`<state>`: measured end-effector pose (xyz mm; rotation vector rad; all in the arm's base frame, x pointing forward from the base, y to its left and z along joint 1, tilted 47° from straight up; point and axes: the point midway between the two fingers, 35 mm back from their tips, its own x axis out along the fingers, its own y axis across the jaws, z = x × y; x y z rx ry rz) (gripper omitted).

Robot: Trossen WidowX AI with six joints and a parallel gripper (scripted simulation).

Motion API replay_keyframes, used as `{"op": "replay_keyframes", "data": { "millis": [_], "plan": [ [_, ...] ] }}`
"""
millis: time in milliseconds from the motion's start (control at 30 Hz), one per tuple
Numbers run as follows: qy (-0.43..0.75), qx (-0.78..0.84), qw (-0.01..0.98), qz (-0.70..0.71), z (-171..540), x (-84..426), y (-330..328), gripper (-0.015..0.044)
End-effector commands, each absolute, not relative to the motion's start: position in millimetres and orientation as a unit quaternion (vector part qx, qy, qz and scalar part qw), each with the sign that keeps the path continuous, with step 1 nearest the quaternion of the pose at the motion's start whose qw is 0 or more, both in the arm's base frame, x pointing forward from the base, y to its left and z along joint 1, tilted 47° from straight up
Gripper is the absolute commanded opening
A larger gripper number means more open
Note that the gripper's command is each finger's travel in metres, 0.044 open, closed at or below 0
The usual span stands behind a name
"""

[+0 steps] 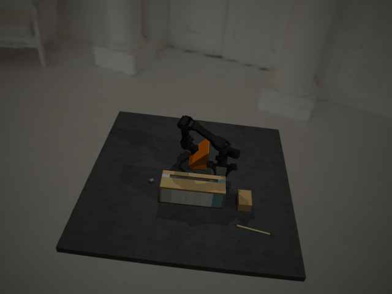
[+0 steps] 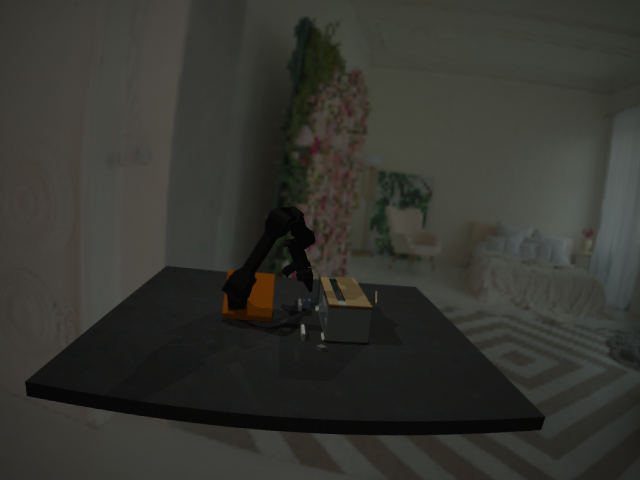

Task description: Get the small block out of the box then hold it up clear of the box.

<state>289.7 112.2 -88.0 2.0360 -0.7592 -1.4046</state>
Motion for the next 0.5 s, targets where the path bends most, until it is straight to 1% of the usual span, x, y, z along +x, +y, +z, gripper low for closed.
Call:
{"op": "replay_keyframes", "data": {
  "millis": [0,467],
  "plan": [
    [-0.282,0.755,0.278,-0.522,-92.2,287.2,105.9,0.0285],
    [-0.284,0.755,0.277,-0.522,-108.5,286.5,90.4,0.0285]
  ]
}}
